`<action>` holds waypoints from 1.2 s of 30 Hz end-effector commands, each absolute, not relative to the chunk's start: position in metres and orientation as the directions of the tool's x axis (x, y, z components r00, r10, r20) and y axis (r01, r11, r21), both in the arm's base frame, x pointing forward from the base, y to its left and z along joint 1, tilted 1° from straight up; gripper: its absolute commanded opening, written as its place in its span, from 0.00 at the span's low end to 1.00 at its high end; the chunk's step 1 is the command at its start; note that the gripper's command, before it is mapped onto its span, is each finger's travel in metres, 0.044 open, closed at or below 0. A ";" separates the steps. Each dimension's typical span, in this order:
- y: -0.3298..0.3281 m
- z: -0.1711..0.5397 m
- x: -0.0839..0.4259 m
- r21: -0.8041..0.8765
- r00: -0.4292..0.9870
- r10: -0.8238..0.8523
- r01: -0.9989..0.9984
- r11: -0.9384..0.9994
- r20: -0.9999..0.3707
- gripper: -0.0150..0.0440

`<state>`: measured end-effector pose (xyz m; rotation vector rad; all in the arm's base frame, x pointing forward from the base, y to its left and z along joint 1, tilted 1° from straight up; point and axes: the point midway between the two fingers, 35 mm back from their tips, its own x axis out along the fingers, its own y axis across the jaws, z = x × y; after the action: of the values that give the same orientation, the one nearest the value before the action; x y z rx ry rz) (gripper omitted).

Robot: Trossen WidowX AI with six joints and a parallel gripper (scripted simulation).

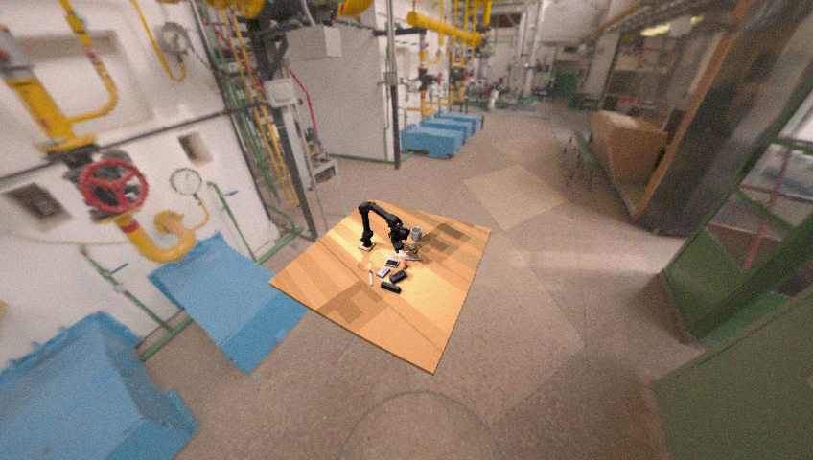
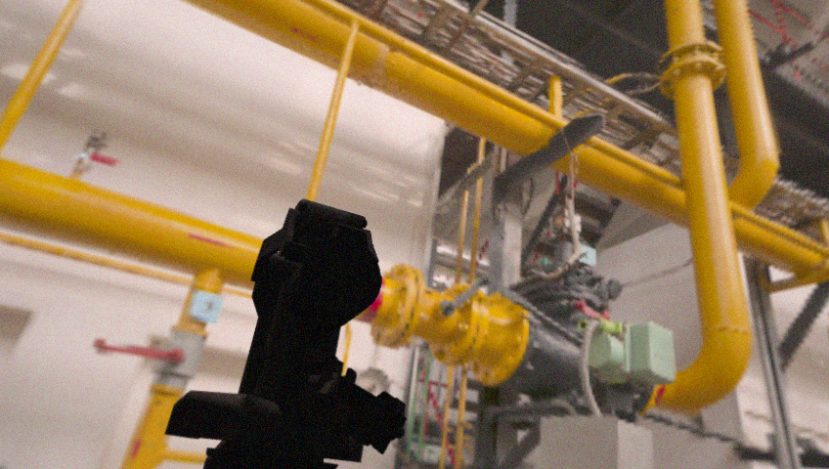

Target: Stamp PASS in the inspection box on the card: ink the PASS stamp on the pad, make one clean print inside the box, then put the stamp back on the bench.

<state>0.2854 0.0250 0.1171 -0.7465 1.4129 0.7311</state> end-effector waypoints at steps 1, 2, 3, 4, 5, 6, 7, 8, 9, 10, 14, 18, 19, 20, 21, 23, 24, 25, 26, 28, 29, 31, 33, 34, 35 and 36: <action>0.037 0.117 0.282 -0.022 0.025 0.001 -0.892 0.452 -1.000 0.25; 0.040 0.117 0.281 -0.022 0.025 0.001 -0.907 0.421 -1.000 0.25; 0.043 0.117 0.281 -0.022 0.025 0.001 -0.921 0.389 -1.000 0.25; 0.046 0.117 0.280 -0.022 0.024 0.001 -0.934 0.357 -1.000 0.25; 0.048 0.117 0.279 -0.023 0.024 0.001 -0.946 0.324 -1.000 0.25; 0.051 0.117 0.278 -0.023 0.024 0.001 -0.956 0.291 -1.000 0.25; 0.054 0.117 0.277 -0.023 0.024 0.001 -0.966 0.258 -1.000 0.25; 0.057 0.117 0.277 -0.023 0.023 0.001 -0.974 0.224 -1.000 0.25; 0.060 0.117 0.276 -0.023 0.023 0.001 -0.981 0.190 -1.000 0.25; 0.062 0.117 0.275 -0.022 0.023 0.001 -0.987 0.156 -1.000 0.25; 0.073 0.117 0.271 -0.022 0.022 0.000 -1.000 0.018 -1.000 0.25; 0.083 0.116 0.267 -0.021 0.021 0.000 -0.993 -0.115 -1.000 0.25; 0.085 0.116 0.266 -0.020 0.021 0.000 -0.991 -0.132 -1.000 0.25; 0.085 0.116 0.266 -0.020 0.021 0.000 -0.990 -0.138 -1.000 0.25; 0.085 0.116 0.266 -0.020 0.021 0.000 -0.990 -0.138 -1.000 0.25; 0.085 0.115 0.266 -0.020 0.021 0.000 -0.990 -0.138 -1.000 0.25; 0.085 0.115 0.266 -0.020 0.021 0.000 -0.990 -0.138 -1.000 0.25; 0.085 0.114 0.266 -0.020 0.021 0.000 -0.990 -0.138 -1.000 0.25; 0.085 0.113 0.266 -0.021 0.021 0.000 -0.990 -0.138 -1.000 0.25; 0.085 0.112 0.267 -0.021 0.021 0.000 -0.990 -0.138 -1.000 0.25; 0.085 0.111 0.267 -0.021 0.021 0.000 -0.990 -0.138 -1.000 0.25; 0.085 0.110 0.267 -0.021 0.021 0.000 -0.990 -0.138 -1.000 0.25; 0.085 0.109 0.267 -0.021 0.021 0.001 -0.990 -0.138 -1.000 0.25; 0.085 0.108 0.267 -0.021 0.021 0.001 -0.990 -0.138 -1.000 0.25; 0.085 0.107 0.267 -0.021 0.021 0.001 -0.990 -0.138 -1.000 0.25; 0.086 0.107 0.267 -0.021 0.021 0.001 -0.990 -0.138 -1.000 0.25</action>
<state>0.2668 0.0858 0.1094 -1.3140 1.1263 1.2933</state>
